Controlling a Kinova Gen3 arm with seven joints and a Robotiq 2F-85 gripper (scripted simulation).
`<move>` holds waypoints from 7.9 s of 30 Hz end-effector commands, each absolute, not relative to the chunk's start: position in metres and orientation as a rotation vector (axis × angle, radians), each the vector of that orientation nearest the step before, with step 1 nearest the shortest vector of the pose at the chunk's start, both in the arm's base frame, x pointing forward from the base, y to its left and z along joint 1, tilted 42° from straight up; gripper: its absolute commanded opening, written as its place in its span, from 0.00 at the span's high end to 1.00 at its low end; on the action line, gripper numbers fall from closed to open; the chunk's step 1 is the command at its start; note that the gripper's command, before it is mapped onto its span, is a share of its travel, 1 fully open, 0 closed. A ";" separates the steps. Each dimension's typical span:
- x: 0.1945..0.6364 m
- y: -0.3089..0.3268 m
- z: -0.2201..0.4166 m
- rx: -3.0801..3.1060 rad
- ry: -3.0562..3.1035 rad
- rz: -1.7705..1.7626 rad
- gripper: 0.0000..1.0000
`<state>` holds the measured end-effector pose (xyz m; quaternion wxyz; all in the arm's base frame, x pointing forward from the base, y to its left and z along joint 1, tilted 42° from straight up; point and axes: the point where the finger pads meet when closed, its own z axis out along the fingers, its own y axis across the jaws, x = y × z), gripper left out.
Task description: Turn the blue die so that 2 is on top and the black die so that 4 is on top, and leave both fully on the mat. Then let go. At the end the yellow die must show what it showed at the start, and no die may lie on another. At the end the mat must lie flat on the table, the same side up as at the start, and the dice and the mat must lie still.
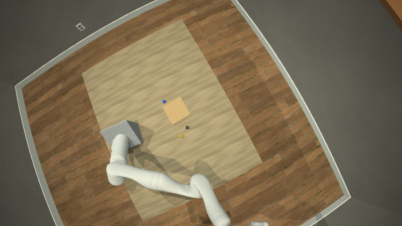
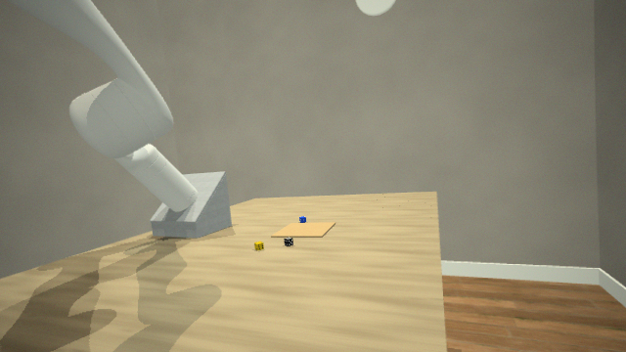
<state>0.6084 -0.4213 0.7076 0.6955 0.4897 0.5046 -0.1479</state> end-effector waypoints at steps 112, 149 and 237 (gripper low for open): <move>0.295 -0.060 0.120 2.403 0.076 -0.057 0.00; 0.295 -0.133 0.038 2.403 0.076 -0.057 0.00; 0.352 -0.105 0.011 2.403 0.076 -0.057 0.00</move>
